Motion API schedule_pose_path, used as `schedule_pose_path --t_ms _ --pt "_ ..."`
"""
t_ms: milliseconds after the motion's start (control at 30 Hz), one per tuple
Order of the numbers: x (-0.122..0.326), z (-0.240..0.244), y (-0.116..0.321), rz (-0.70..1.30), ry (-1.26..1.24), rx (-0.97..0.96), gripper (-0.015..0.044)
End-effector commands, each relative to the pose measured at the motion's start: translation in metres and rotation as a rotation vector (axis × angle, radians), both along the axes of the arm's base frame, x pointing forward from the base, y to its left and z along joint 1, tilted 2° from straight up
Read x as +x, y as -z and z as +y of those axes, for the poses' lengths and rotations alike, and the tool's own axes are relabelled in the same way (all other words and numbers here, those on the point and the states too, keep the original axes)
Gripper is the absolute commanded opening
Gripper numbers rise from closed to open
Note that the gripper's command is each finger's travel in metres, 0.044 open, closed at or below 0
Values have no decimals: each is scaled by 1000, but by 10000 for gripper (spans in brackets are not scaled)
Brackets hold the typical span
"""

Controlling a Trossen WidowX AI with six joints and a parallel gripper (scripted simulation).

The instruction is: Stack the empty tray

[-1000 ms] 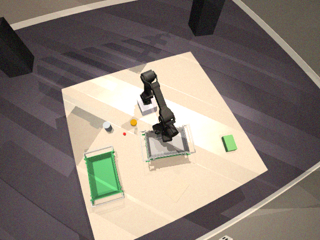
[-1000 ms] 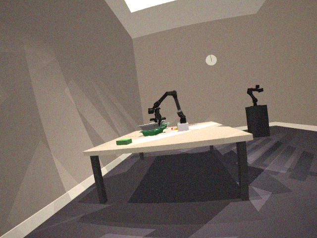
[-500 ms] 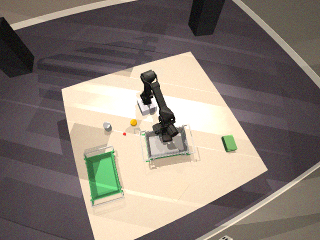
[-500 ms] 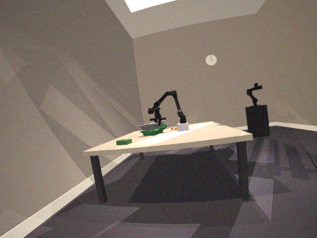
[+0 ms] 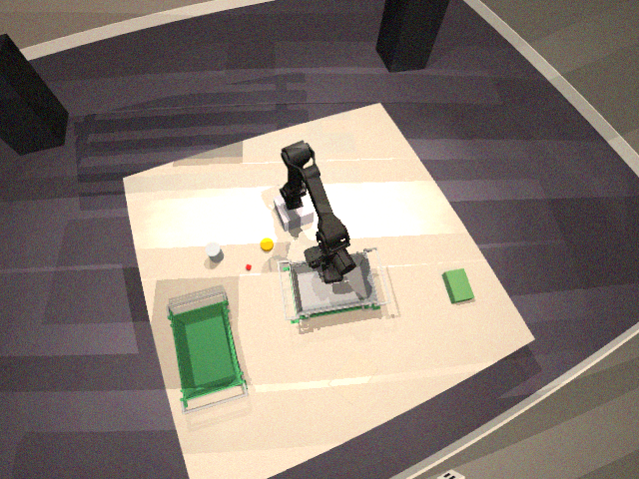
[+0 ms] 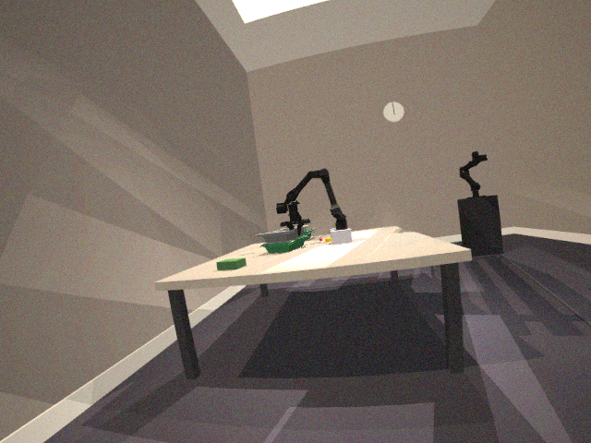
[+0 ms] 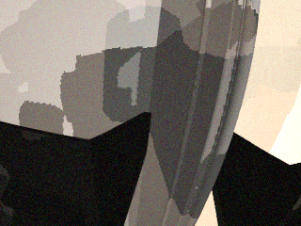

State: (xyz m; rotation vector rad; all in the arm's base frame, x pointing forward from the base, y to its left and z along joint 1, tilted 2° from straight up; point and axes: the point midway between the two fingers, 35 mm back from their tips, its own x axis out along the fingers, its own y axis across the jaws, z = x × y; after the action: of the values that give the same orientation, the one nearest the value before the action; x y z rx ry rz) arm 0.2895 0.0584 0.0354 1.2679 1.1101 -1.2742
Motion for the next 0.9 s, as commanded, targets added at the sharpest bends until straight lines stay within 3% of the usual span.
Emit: schedule_pose_path --t_ms 0,533,867 --pt "-2 1 1 8 -1 5 205" --pt "-2 1 1 8 -1 5 440" --pt "1 1 -9 4 0 0 440"
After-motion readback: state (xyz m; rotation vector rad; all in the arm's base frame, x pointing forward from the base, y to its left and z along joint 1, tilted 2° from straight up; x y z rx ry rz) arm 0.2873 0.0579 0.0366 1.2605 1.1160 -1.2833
